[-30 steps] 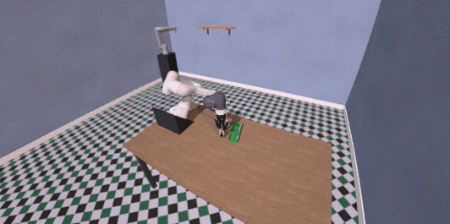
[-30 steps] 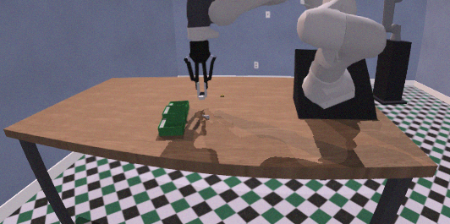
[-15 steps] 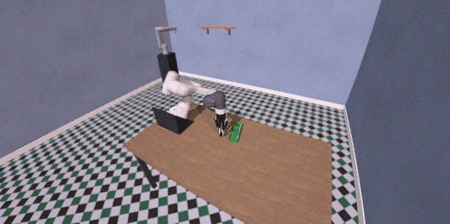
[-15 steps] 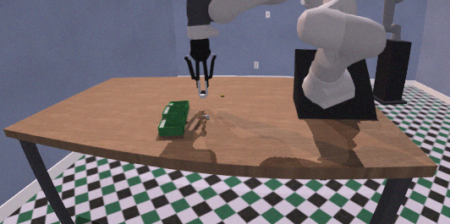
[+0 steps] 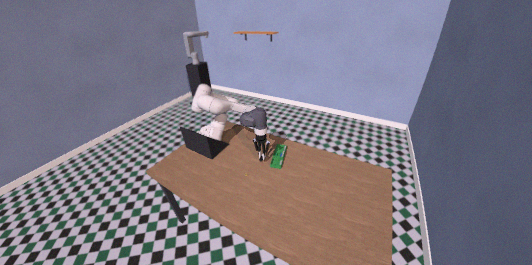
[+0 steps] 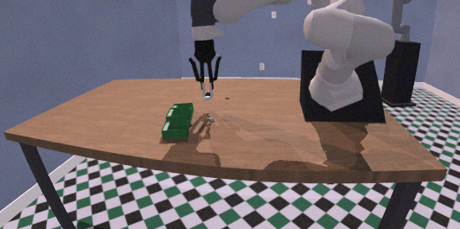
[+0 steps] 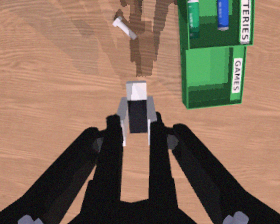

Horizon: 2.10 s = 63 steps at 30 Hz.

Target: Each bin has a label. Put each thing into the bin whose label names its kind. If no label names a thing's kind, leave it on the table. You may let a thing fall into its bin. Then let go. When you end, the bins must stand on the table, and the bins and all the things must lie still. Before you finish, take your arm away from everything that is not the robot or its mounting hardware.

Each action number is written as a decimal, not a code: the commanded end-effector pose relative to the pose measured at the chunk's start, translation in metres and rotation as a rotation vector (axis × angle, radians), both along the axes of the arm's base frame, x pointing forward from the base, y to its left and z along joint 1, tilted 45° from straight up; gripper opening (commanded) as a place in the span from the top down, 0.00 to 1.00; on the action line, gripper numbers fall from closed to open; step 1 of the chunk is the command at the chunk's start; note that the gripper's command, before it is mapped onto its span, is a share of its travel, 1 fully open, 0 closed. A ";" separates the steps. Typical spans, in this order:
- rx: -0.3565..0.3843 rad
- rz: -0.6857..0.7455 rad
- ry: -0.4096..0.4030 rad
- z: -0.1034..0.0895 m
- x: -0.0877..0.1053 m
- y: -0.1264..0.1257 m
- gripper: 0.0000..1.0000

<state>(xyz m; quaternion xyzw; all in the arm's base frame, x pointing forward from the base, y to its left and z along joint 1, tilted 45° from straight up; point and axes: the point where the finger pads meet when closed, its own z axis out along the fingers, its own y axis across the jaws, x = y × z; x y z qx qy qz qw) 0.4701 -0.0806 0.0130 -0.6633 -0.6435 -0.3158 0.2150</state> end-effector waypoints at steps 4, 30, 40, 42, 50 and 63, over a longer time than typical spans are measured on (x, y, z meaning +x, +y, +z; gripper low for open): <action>0.002 0.001 -0.003 0.007 -0.001 -0.007 0.89; -0.009 0.055 -0.056 0.077 0.038 0.056 0.89; -0.009 0.055 -0.056 0.110 0.056 0.086 0.89; -0.009 0.055 -0.056 0.118 0.061 0.093 0.89; -0.009 0.055 -0.056 0.143 0.074 0.116 0.89; -0.009 0.055 -0.056 0.155 0.083 0.126 0.89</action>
